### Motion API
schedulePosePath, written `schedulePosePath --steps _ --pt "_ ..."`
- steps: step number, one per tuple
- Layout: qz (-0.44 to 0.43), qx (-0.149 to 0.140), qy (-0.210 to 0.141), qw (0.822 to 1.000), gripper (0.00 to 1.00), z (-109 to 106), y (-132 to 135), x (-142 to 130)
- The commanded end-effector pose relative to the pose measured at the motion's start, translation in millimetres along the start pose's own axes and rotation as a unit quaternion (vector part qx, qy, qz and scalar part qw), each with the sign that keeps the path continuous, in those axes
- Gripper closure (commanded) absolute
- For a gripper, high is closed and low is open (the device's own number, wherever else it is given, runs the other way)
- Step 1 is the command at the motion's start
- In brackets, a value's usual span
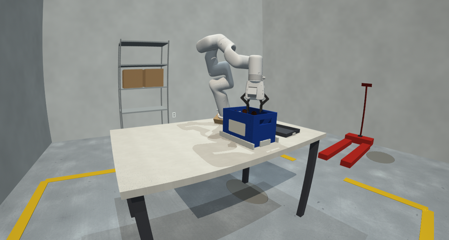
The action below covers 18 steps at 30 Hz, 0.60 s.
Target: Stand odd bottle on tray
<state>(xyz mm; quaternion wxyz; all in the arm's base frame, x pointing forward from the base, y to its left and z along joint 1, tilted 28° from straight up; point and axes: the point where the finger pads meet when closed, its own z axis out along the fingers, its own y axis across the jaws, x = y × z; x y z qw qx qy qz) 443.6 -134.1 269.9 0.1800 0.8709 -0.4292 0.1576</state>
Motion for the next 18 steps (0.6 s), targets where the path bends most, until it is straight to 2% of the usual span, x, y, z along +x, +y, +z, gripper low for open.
schedulePosePath --steps 1,18 --pt "0.0 0.001 0.002 1.0 0.35 -0.7 -1.0 0.9" --pt "0.0 0.001 0.002 1.0 0.35 12.4 -1.0 0.9"
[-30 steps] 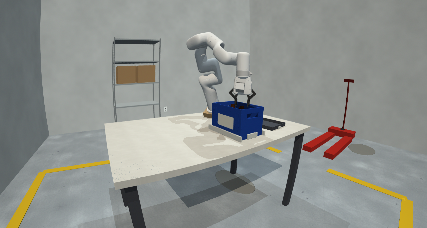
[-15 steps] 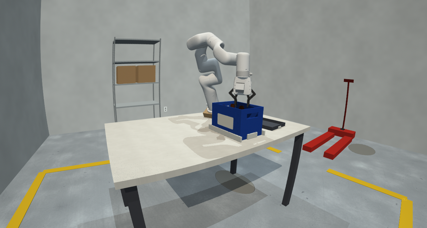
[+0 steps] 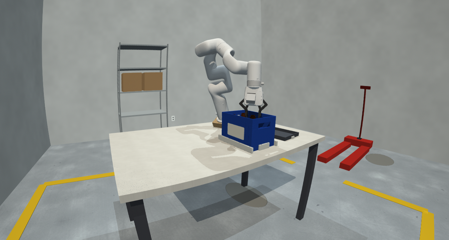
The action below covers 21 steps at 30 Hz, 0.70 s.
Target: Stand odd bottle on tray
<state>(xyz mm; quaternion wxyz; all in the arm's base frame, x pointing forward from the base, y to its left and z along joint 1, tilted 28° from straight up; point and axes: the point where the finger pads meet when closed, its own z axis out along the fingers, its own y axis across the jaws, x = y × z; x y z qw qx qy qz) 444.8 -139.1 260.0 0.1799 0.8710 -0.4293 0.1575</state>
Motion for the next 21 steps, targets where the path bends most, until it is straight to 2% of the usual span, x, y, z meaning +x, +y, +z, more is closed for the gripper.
schedulePosePath --steps 1,21 --pt "0.0 0.001 0.002 1.0 0.35 1.2 -1.1 1.0" --pt "0.0 0.001 0.002 1.0 0.35 21.8 -1.1 1.1"
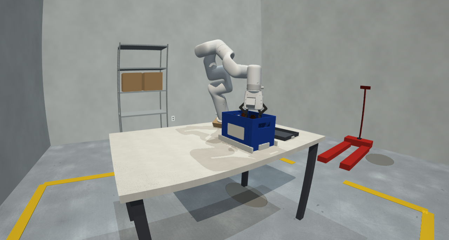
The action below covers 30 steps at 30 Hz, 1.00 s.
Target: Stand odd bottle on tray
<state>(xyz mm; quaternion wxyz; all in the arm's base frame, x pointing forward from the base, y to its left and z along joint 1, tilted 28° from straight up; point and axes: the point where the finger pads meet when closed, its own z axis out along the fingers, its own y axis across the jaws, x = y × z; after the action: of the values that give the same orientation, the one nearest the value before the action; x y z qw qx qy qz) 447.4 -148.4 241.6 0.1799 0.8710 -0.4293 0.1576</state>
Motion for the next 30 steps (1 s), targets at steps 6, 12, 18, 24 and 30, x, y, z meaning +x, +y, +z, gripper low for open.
schedulePosePath --steps 6,12,18,24,30 --pt "0.0 0.001 0.002 1.0 0.35 4.5 -1.1 1.0" --pt "0.0 0.001 0.002 1.0 0.35 5.8 -1.1 1.0" --pt "0.0 0.001 0.002 1.0 0.35 5.9 -1.1 1.0" --pt "0.0 0.001 0.002 1.0 0.35 5.9 -1.1 1.0" --pt "0.0 0.001 0.002 1.0 1.0 5.9 -1.1 1.0"
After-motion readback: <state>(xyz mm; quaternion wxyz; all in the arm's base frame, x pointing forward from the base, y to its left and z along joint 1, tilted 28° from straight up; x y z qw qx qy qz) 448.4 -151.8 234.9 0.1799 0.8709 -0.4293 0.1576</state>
